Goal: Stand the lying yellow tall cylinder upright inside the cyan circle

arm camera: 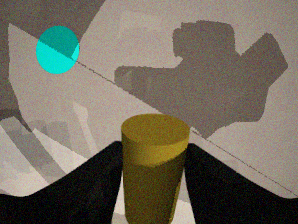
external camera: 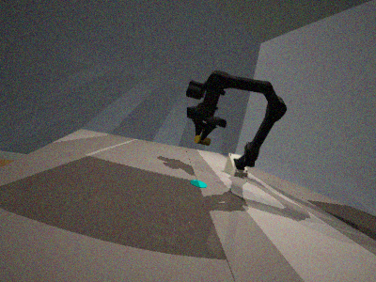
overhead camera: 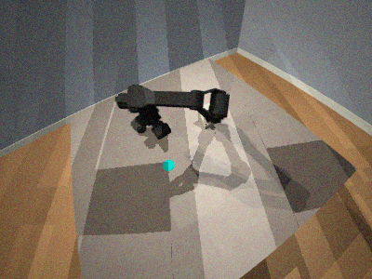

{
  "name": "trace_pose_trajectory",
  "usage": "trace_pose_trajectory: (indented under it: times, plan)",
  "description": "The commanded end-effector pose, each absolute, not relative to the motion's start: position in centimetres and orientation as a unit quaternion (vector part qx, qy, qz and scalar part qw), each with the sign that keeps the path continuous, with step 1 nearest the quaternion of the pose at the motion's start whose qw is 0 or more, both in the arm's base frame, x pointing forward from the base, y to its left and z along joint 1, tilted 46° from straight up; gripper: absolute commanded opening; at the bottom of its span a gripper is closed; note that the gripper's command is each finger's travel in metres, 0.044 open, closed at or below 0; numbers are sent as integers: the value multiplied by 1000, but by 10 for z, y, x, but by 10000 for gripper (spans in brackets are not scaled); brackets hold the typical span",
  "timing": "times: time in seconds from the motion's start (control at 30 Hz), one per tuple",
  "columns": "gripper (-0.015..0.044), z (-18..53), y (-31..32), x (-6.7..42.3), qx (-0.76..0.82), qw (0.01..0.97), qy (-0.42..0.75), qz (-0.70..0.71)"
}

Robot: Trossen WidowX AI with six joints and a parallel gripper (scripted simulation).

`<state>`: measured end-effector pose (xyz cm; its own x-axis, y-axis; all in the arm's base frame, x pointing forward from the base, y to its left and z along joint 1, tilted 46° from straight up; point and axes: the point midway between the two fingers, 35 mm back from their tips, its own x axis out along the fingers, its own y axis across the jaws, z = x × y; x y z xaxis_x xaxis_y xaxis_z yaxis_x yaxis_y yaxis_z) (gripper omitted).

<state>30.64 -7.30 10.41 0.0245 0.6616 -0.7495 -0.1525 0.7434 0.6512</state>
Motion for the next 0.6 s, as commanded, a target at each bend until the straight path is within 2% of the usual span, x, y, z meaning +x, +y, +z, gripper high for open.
trace_pose_trajectory:
  times: [0.0,0.57]
  plan:
    - [105,115,-66,312,220,685,636,280]
    - [105,152,-29,327,301,656,657,215]
